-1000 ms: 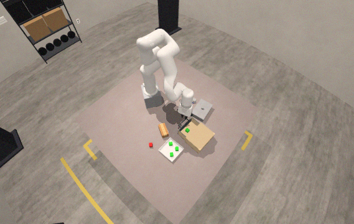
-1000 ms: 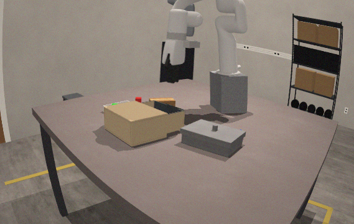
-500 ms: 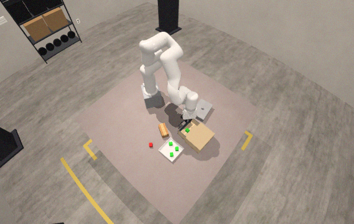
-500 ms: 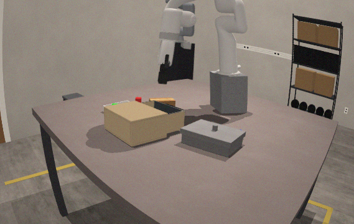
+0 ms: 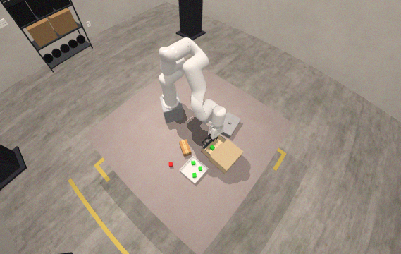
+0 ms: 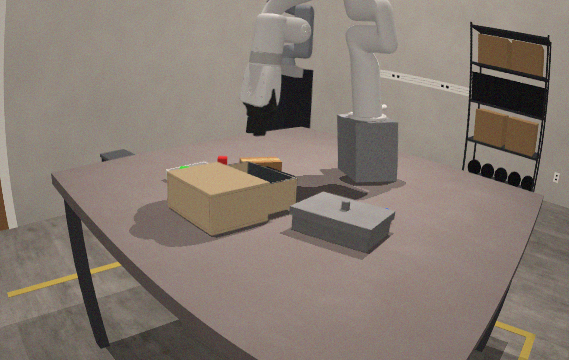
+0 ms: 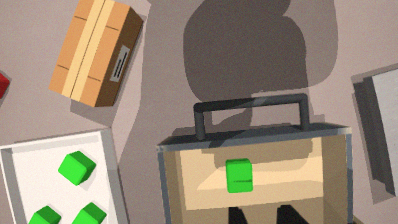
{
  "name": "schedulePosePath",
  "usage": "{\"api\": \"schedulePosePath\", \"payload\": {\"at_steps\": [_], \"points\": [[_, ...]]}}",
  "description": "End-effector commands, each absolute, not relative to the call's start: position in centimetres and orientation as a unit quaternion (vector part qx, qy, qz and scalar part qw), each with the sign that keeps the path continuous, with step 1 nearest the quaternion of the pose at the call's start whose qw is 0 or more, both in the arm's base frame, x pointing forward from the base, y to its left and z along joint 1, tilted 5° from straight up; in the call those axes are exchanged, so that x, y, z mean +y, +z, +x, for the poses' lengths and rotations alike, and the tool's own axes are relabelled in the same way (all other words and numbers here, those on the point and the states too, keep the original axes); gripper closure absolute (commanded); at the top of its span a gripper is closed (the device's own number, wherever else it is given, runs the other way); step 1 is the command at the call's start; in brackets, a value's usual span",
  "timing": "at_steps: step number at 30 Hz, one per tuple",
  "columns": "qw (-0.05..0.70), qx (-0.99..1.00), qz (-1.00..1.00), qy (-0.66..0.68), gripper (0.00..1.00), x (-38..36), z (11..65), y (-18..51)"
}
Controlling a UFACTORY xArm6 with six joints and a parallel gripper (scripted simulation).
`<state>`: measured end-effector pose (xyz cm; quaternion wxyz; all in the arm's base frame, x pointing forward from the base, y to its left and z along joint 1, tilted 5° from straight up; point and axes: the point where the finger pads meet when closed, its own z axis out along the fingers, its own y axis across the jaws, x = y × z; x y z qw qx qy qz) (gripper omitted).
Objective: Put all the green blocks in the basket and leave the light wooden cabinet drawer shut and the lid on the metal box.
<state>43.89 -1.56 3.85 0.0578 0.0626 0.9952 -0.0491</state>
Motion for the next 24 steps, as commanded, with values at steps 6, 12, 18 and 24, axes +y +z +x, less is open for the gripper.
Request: {"api": "schedulePosePath", "payload": {"at_steps": [6,12,18,24], "points": [[0.04,0.998,0.033,-0.022,0.76,-1.59,44.06,4.0],[0.04,0.998,0.033,-0.022,0.76,-1.59,44.06,4.0],[0.04,0.998,0.033,-0.022,0.43,-1.59,44.06,4.0],[0.04,0.998,0.033,-0.022,0.43,-1.59,44.06,4.0]]}}
